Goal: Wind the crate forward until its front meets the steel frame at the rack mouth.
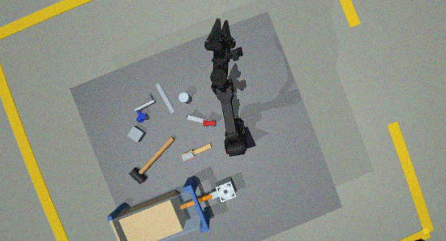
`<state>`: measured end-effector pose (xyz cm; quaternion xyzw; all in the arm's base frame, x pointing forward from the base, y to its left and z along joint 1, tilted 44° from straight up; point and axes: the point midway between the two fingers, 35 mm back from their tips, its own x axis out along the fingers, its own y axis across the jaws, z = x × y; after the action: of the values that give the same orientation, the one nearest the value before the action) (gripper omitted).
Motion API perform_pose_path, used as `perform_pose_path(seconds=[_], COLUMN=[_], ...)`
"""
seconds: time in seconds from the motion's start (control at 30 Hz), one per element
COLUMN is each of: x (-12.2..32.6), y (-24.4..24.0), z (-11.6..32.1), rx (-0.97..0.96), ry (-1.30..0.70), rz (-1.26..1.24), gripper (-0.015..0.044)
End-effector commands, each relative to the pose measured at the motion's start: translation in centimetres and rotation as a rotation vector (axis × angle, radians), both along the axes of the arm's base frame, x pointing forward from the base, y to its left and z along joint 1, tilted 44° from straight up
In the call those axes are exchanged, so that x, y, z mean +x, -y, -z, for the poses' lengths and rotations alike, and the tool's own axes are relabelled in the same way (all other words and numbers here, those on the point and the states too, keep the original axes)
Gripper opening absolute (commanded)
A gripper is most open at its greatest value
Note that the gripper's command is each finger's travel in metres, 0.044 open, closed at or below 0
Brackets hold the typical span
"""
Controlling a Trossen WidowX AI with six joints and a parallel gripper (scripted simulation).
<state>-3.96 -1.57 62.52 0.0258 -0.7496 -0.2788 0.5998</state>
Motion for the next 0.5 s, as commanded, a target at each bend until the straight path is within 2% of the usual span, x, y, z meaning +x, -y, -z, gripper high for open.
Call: perform_pose_path(seconds=[0.0,0.2,0.47], x=[0.1,2.9,10.8], y=[5.9,14.0,21.2], z=[1.9,6.2,14.8], rx=[0.187,0.498,0.926], ry=[0.008,-0.038,-0.259], rz=[-0.074,-0.191,-0.328], gripper=[0.044,0.044,0.044])
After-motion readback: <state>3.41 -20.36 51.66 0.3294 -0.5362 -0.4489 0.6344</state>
